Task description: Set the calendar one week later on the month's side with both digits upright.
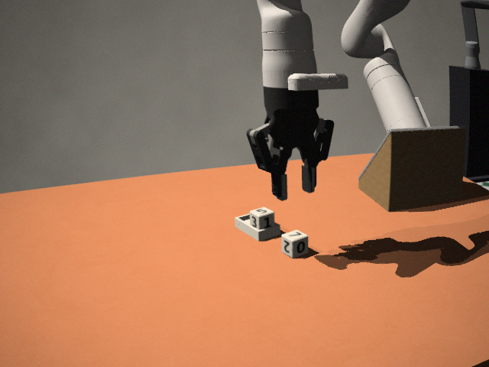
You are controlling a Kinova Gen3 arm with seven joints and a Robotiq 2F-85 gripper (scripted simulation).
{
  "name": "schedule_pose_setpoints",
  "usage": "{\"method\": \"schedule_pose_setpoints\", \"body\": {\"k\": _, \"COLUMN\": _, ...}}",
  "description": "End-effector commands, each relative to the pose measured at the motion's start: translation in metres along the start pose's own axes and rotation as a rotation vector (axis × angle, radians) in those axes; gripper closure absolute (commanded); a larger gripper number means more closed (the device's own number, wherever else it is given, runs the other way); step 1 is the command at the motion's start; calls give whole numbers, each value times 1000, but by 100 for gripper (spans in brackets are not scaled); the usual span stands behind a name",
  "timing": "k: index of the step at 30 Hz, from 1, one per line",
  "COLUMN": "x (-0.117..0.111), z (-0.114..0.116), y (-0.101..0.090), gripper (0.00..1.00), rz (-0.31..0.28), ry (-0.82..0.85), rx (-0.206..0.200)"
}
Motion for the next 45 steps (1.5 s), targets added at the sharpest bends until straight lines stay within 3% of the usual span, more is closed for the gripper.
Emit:
{"method": "schedule_pose_setpoints", "body": {"k": 1, "x": 0, "z": 0, "y": 0, "gripper": 54, "rz": 1, "ry": -1, "rx": 1}}
{"method": "schedule_pose_setpoints", "body": {"k": 14, "x": 0, "z": 0, "y": 6, "gripper": 54, "rz": 0, "ry": -10, "rx": 0}}
{"method": "schedule_pose_setpoints", "body": {"k": 45, "x": 1, "z": 0, "y": 48, "gripper": 54, "rz": 0, "ry": -10, "rx": 0}}
Point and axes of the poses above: the point where the finger pads meet when closed, its own y axis out along the fingers, its own z axis across the jaws, x = y × z, the point moved 10 cm from there along -y, back along the fingers, and after that the axes turned 4 degrees about -y, right-handed, at the moved point
